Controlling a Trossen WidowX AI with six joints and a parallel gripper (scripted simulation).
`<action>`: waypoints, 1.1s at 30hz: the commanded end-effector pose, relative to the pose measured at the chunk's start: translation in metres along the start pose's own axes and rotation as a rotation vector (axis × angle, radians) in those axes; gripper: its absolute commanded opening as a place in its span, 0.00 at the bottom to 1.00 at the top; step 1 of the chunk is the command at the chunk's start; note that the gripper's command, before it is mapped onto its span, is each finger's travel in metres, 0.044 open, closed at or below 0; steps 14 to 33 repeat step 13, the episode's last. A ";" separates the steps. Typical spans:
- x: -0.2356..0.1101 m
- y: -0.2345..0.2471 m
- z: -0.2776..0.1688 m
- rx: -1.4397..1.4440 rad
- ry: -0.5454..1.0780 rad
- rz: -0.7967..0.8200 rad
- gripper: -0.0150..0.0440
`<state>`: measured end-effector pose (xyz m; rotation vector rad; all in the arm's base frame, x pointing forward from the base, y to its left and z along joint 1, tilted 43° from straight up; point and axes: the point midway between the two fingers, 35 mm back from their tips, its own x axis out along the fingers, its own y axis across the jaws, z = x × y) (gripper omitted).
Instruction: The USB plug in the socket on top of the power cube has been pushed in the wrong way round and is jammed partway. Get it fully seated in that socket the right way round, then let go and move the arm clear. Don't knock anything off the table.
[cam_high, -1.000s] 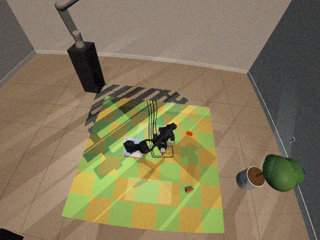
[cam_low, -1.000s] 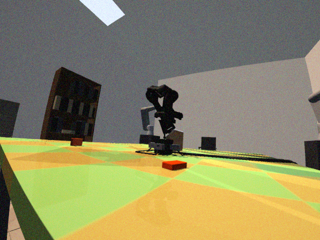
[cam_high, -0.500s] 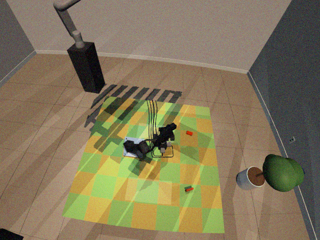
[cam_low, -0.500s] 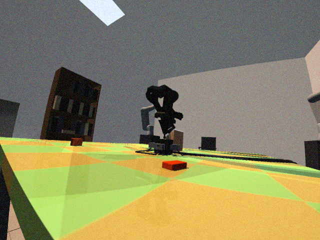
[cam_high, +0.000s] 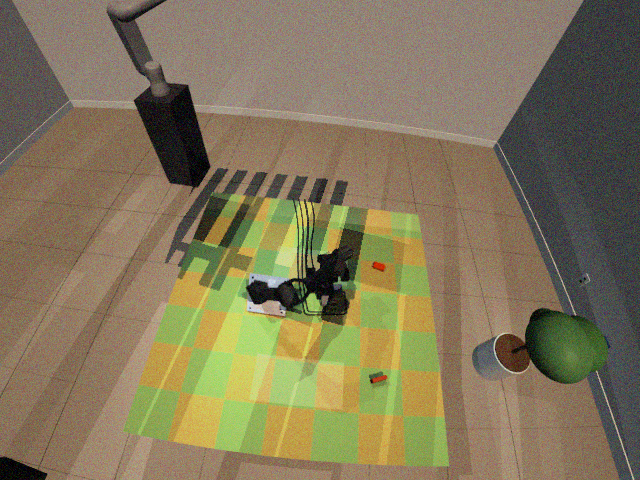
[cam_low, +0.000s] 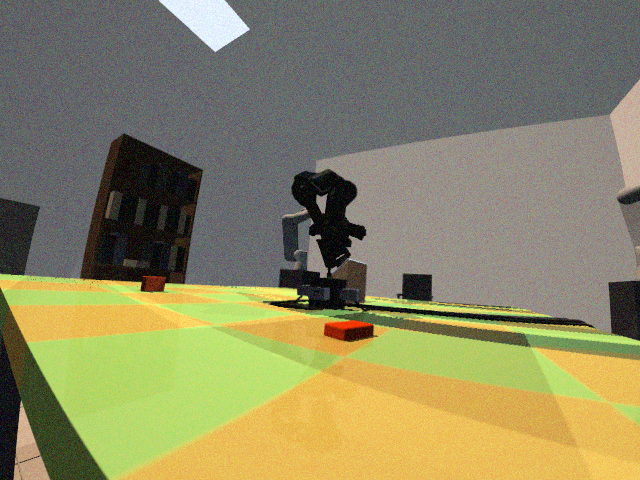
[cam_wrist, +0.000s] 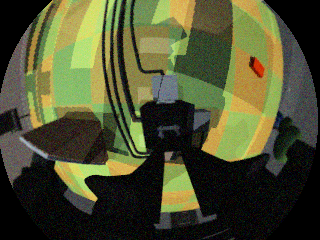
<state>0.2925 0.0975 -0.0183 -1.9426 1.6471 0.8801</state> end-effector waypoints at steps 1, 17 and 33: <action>0.000 0.000 0.000 0.000 0.000 0.001 0.42; -0.011 0.000 0.000 0.000 -0.001 0.000 0.42; -0.011 0.000 0.000 0.000 -0.001 0.000 0.42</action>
